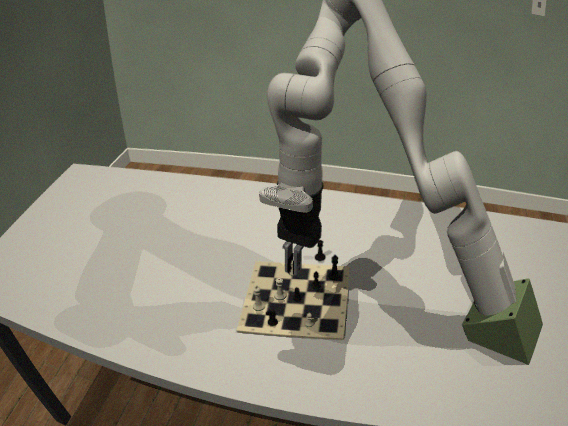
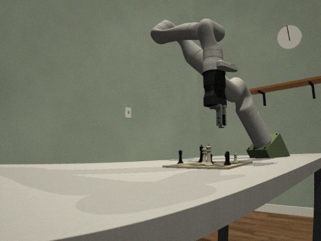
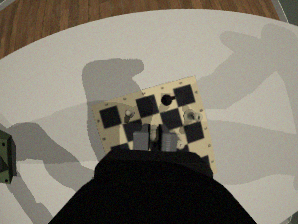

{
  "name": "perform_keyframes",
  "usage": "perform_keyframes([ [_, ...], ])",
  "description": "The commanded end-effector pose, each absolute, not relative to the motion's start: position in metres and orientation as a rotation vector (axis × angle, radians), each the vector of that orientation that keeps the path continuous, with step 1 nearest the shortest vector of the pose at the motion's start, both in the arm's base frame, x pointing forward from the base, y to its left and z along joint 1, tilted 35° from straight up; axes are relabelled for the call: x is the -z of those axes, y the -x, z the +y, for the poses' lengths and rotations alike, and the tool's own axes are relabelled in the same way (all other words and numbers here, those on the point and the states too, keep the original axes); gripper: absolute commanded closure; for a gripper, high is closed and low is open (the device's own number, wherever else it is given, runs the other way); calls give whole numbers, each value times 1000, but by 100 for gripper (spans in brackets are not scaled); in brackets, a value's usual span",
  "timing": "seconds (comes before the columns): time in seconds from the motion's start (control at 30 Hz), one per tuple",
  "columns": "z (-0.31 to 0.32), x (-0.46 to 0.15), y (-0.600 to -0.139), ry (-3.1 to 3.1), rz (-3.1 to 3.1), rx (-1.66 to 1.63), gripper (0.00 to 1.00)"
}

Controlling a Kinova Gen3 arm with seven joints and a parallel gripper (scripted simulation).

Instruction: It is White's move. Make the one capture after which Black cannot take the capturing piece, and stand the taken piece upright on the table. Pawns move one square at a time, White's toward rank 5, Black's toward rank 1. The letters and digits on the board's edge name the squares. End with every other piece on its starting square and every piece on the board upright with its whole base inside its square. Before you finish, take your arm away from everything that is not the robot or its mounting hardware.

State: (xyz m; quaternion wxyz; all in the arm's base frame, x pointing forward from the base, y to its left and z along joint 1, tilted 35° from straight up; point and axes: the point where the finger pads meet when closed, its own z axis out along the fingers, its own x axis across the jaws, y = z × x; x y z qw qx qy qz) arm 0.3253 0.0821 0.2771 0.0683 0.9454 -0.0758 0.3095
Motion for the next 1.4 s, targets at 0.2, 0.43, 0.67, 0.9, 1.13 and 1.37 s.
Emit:
perform_keyframes([
  [0.2, 81, -284, -329, -2856, -529, -970, 100],
  [0.43, 81, -290, -333, -2841, -849, -1004, 100],
  [0.67, 80, -294, -335, -2806, -1092, -1026, 100],
  [0.9, 82, -299, -338, -2726, -1456, -1039, 100],
  [1.13, 82, -305, -341, -2597, -1838, -1040, 100],
  [1.37, 80, -308, -342, -2464, -2112, -1030, 100],
])
